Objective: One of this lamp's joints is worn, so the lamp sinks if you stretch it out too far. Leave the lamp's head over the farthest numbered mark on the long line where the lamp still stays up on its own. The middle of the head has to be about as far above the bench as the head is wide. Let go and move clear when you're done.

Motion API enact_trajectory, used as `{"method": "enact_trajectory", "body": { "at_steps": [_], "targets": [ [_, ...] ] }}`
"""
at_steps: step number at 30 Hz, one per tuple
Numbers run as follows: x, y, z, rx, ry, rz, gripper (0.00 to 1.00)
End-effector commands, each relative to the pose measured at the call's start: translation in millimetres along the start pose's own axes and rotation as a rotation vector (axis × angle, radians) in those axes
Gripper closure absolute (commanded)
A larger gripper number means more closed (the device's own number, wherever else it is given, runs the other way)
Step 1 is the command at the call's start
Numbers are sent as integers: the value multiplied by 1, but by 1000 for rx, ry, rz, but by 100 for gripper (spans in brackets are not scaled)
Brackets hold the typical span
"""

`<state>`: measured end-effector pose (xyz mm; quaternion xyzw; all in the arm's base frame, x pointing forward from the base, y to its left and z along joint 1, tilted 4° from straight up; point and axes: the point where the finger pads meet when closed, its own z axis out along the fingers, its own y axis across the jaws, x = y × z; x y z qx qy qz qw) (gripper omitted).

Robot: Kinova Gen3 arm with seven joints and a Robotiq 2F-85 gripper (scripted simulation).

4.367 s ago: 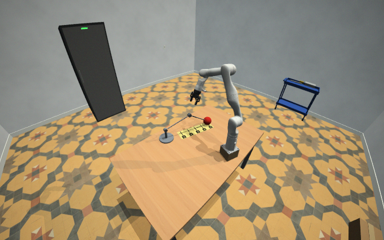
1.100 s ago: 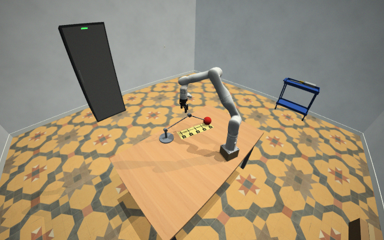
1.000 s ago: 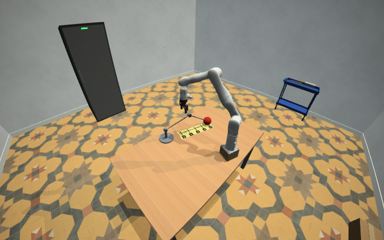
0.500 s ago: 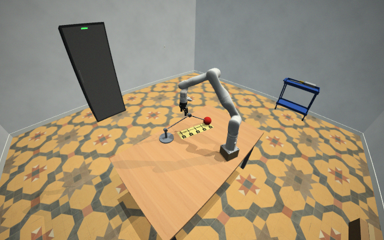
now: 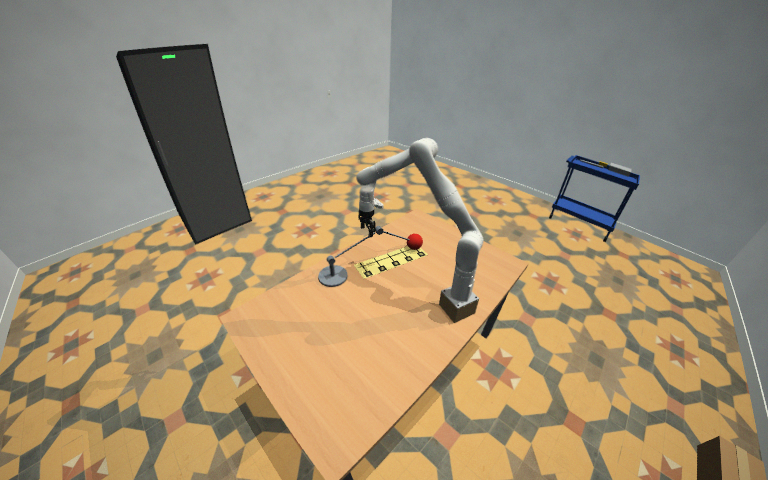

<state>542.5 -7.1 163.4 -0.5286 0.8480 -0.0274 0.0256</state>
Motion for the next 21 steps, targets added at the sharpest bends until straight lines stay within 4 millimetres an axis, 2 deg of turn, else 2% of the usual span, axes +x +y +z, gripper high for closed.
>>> {"method": "enact_trajectory", "body": {
  "at_steps": [1, 7, 21],
  "targets": [
    [2, 0, 11, -1, 7, 4, 0],
    [2, 0, 26, -1, 5, 2, 0],
    [7, 0, 35, -4, 17, 11, 0]
  ]
}}
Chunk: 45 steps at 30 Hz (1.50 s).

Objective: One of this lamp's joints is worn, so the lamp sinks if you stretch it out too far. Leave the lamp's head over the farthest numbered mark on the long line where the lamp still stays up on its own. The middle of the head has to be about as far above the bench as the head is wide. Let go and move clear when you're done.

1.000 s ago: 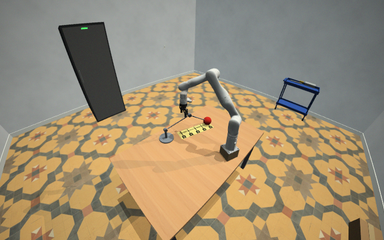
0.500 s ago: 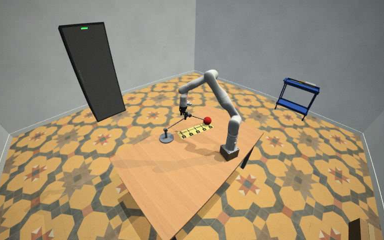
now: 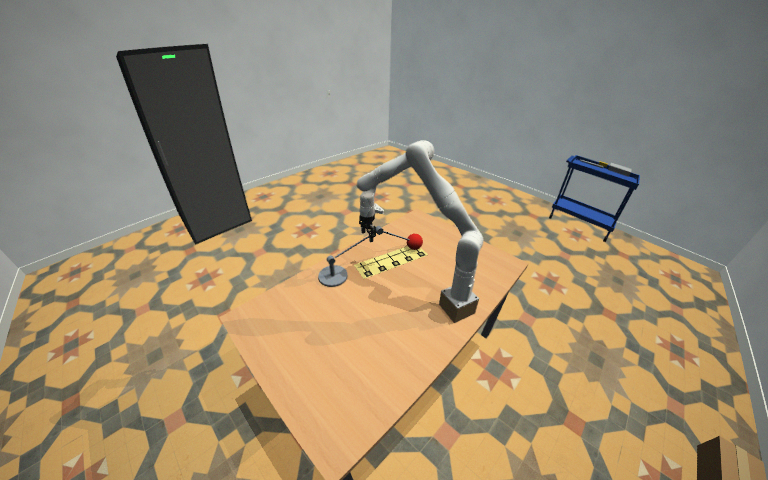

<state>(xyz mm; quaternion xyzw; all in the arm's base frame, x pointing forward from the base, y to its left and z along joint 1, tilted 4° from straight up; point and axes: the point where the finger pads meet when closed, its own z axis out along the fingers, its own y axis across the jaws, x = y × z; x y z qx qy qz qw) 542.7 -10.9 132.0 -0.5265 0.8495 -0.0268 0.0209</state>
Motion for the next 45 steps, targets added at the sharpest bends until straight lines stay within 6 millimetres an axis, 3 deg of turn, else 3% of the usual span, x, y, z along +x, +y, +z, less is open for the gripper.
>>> {"method": "enact_trajectory", "body": {
  "at_steps": [1, 5, 6, 39, 45],
  "targets": [
    [3, -1, 4, 2, 10, 7, 0],
    [4, -1, 6, 2, 12, 8, 0],
    [4, -1, 6, 2, 12, 8, 100],
    [2, -1, 3, 1, 4, 4, 100],
    [-1, -1, -5, 1, 7, 5, 100]
  ]
}}
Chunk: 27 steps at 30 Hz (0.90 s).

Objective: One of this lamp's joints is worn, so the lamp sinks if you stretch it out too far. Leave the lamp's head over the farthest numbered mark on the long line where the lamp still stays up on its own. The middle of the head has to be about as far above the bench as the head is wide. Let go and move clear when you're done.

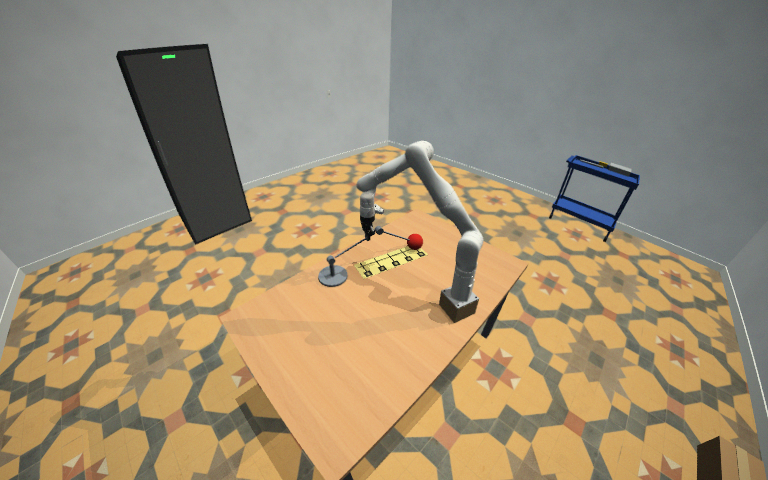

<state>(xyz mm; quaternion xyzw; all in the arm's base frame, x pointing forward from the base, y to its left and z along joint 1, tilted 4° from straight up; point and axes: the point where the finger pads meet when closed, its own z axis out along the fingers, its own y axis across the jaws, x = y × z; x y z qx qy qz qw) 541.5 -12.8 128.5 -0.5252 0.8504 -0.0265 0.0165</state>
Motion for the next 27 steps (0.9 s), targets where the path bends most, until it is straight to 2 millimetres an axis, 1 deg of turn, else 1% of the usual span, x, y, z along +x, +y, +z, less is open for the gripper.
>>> {"method": "enact_trajectory", "body": {
  "at_steps": [1, 9, 27],
  "targets": [
    [-3, -1, -10, 6, 0, 3, 100],
    [-7, -1, -20, 7, 5, 5, 100],
    [-7, -1, -20, 7, 5, 5, 100]
  ]
}}
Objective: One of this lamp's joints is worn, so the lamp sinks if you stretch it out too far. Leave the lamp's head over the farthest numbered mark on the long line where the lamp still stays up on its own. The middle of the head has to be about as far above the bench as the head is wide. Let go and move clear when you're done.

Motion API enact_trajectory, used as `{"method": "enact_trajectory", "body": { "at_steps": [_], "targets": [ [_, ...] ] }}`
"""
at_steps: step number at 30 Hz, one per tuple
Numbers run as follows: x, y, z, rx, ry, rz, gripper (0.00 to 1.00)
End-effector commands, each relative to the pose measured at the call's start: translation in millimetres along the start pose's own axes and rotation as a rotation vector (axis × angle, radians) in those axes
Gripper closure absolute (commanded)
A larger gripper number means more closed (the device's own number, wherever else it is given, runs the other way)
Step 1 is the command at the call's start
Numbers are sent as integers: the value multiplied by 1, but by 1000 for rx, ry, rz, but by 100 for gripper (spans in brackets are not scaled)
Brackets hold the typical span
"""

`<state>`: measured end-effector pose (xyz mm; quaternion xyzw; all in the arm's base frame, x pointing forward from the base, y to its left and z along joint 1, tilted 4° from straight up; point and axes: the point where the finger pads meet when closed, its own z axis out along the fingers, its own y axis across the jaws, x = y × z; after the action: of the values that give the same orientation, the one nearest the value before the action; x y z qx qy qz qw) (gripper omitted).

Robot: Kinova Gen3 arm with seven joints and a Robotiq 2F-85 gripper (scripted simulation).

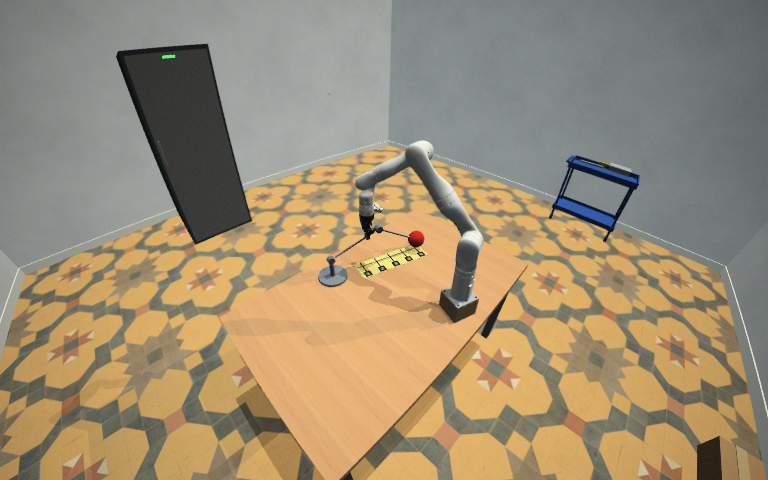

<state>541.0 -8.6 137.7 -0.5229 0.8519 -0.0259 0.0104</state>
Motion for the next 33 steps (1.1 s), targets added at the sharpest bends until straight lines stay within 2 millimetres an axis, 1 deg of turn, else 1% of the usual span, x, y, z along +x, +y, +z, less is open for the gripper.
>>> {"method": "enact_trajectory", "body": {
  "at_steps": [1, 16, 33],
  "targets": [
    [-3, -3, -11, 14, -5, 0, 100],
    [-15, -3, -32, 14, -5, 0, 100],
    [-15, -3, -32, 14, -5, 0, 100]
  ]
}}
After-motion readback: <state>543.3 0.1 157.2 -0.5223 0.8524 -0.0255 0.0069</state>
